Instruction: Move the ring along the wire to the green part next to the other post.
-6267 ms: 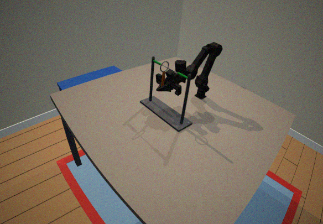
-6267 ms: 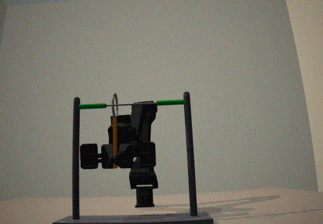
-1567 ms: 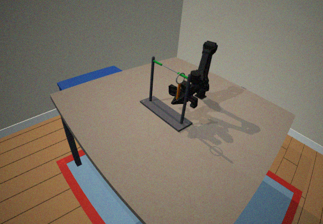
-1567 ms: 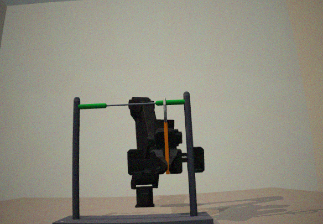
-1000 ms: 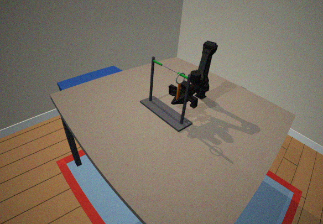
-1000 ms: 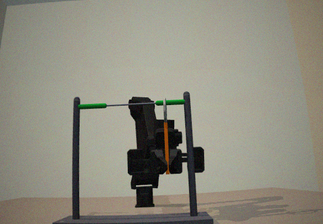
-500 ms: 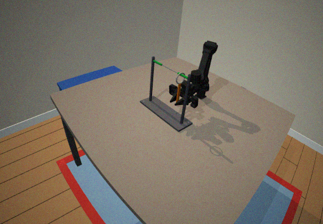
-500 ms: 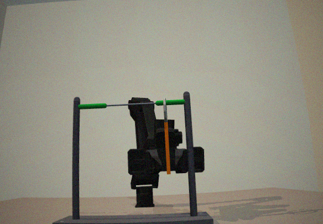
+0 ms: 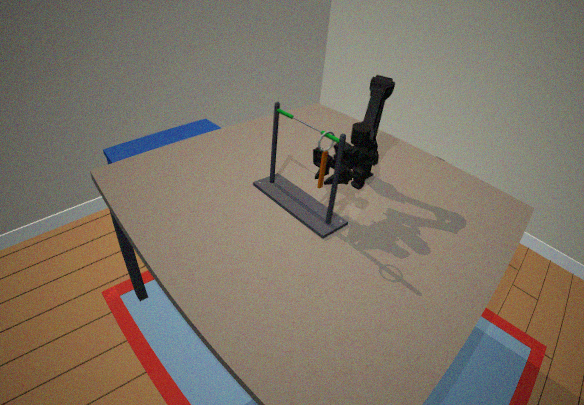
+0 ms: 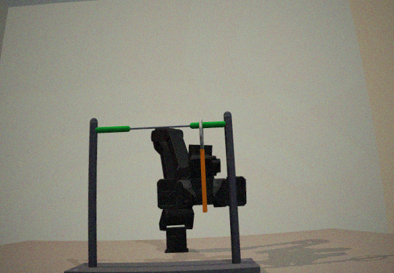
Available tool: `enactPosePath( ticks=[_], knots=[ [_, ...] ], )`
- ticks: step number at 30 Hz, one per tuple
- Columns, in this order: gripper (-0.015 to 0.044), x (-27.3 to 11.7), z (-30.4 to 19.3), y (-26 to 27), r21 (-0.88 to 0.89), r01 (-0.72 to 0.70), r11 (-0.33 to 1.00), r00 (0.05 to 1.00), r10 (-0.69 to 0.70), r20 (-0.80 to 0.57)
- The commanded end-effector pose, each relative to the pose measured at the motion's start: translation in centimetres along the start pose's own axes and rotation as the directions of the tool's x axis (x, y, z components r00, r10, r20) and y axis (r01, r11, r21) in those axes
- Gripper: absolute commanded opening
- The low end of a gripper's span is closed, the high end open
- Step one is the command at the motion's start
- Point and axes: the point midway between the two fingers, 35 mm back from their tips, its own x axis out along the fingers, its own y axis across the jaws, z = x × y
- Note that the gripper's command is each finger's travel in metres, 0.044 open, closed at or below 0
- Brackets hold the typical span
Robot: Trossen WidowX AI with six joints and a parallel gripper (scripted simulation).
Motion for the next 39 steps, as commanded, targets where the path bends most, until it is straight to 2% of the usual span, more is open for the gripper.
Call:
enactPosePath(
  ticks=[1,27,37,39],
  knots=[
    [0.0160,-1.1,-0.2,-0.1,0.007,0.004,1.000,1.000,-0.004,-0.002],
    [0.0160,-1.4,-0.3,-0.1,0.007,0.005,1.000,1.000,-0.005,-0.002],
    [0.0423,-6.0,-0.4,-0.2,0.002,-0.001,1.000,1.000,0.001,-0.004],
    [0.0440,-6.1,-0.5,-0.2,0.002,-0.001,1.000,1.000,0.001,-0.004]
  ],
)
